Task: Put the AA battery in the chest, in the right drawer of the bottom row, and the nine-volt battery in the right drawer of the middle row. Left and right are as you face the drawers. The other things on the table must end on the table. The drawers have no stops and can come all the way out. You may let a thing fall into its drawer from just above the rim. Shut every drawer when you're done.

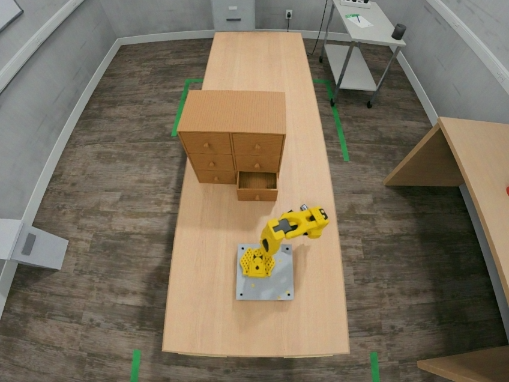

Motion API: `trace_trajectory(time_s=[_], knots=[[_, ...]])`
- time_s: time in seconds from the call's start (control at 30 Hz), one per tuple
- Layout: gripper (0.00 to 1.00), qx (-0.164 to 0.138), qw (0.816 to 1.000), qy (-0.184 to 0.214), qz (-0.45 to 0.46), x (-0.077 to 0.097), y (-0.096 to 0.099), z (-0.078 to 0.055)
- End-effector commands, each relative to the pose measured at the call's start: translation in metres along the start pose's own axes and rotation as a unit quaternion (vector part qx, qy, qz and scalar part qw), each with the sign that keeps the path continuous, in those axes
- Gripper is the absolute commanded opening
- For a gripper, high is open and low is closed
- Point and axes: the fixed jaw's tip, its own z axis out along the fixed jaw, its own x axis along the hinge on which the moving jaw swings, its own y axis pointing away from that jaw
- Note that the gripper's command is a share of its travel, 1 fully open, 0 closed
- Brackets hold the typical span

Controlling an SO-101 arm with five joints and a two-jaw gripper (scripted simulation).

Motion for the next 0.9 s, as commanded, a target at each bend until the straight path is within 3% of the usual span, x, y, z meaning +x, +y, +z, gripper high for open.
trace_trajectory(time_s=[0.0, 0.37, 0.53, 0.87], knots=[[0.0, 0.004, 0.998, 0.009, -0.059, -0.004, -0.003, -0.002], [0.0, 0.003, 0.975, 0.01, -0.22, -0.016, -0.008, 0.0], [0.0, 0.003, 0.967, 0.01, -0.254, -0.019, -0.009, 0.001], [0.0, 0.003, 0.967, 0.01, -0.254, -0.019, -0.009, 0.001]])
